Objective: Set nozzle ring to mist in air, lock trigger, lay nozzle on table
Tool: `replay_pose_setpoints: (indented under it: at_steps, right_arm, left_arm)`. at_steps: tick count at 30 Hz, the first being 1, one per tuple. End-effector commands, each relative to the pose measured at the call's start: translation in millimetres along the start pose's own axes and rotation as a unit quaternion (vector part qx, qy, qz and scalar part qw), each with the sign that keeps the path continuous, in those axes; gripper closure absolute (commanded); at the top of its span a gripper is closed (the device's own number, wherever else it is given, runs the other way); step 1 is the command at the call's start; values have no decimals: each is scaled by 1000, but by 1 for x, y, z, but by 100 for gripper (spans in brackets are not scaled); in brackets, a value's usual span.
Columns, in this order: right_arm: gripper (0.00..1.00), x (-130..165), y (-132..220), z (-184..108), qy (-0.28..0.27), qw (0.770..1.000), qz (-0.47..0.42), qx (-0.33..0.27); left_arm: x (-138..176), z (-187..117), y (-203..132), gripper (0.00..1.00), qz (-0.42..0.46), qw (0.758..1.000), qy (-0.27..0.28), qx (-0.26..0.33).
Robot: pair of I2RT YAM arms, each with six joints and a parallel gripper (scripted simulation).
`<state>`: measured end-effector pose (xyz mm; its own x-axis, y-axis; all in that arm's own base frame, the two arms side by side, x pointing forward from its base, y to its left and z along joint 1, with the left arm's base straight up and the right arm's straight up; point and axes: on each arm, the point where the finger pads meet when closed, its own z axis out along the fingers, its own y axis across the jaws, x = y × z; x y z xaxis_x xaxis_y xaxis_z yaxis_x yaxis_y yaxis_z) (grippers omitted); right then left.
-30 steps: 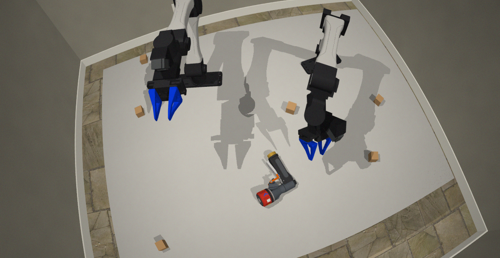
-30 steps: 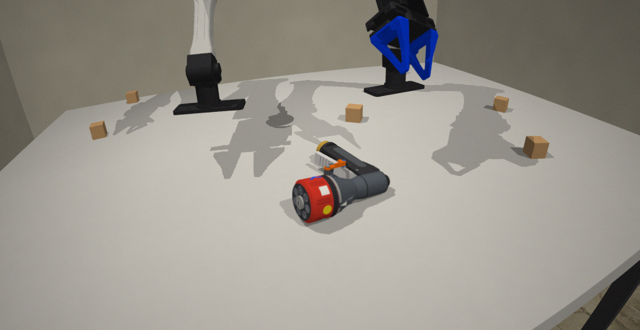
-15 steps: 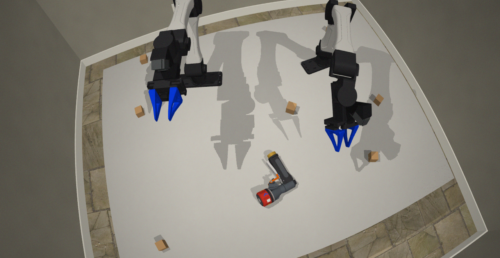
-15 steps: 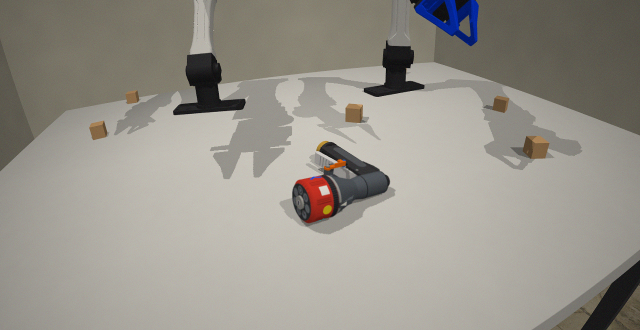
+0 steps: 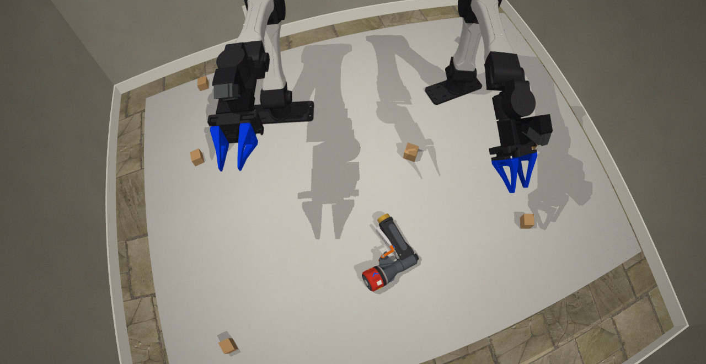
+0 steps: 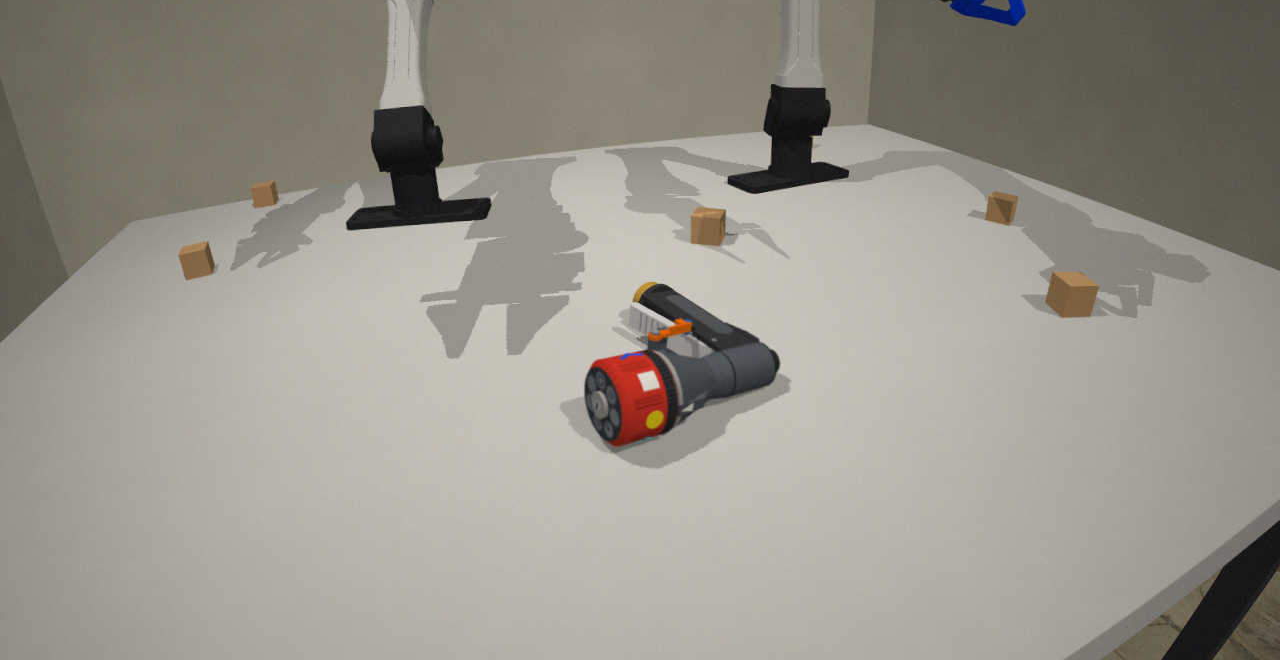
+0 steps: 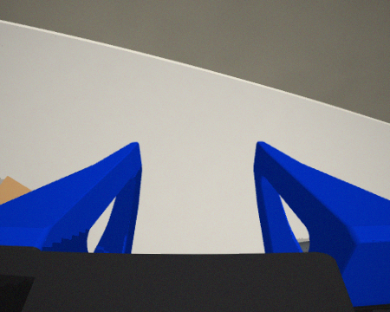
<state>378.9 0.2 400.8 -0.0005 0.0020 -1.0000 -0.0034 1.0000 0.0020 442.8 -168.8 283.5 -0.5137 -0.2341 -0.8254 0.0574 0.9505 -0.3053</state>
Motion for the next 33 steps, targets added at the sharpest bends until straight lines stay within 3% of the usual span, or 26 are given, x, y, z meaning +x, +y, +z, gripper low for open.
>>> replay_pose_setpoints:
  at_steps: [1,9,21,33]
  right_arm:
    - [63,-19,0,-1,-22,1000,-3,1]
    - [63,-16,3,0,-14,1000,-3,-2]
    - [63,-10,0,3,-13,1000,-3,2]
    - [63,-13,1,3,-13,1000,-4,0]
  left_arm:
    - [-33,-18,5,50,20,998,-61,27]
    - [-56,-42,32,50,42,993,-108,18]
    - [-97,-104,82,50,106,970,-217,-13]
    - [-111,-153,116,50,162,943,-285,-58]
